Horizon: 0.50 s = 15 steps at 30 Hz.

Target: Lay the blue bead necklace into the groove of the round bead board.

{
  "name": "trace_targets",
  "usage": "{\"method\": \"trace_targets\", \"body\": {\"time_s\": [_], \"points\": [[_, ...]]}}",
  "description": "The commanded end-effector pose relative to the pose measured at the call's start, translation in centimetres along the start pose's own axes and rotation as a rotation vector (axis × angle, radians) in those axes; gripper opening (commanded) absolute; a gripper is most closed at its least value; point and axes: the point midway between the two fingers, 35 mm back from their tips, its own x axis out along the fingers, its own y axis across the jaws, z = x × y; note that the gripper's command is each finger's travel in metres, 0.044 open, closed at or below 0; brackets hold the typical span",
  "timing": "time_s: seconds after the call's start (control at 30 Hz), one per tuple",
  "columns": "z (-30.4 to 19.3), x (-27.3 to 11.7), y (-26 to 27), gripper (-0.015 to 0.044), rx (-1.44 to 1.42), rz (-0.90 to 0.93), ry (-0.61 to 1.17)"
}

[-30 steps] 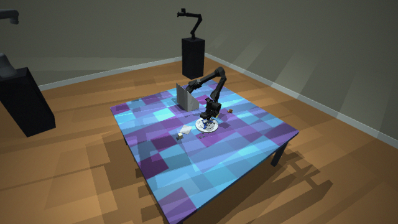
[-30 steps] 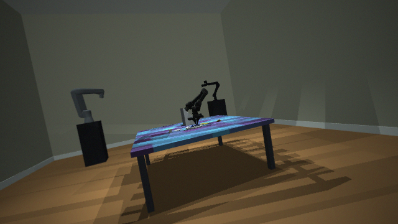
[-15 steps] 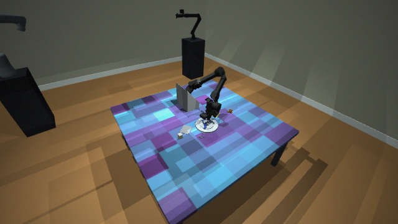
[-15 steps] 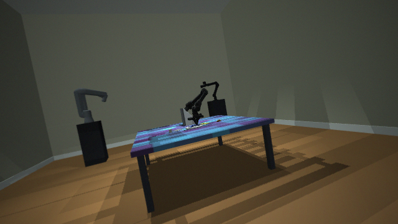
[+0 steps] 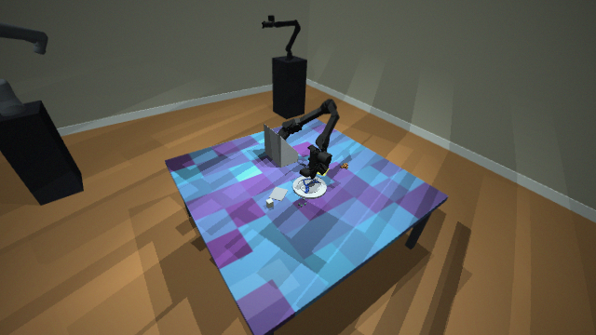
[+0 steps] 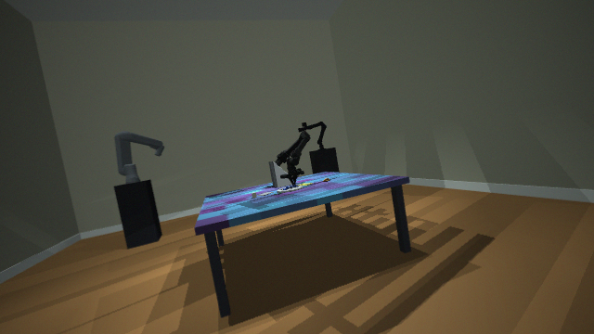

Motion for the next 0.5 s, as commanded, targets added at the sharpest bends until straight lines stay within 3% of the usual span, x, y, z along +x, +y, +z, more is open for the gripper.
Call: {"method": "trace_targets", "body": {"time_s": [0.0,0.3,0.47], "points": [[-0.01,-0.01,0.57,0.0,0.003,0.001,0.003],[-0.02,0.79,0.58,0.0,0.003,0.002,0.003],[0.08,0.26,0.54,0.0131,-0.001,0.002,-0.001]]}}
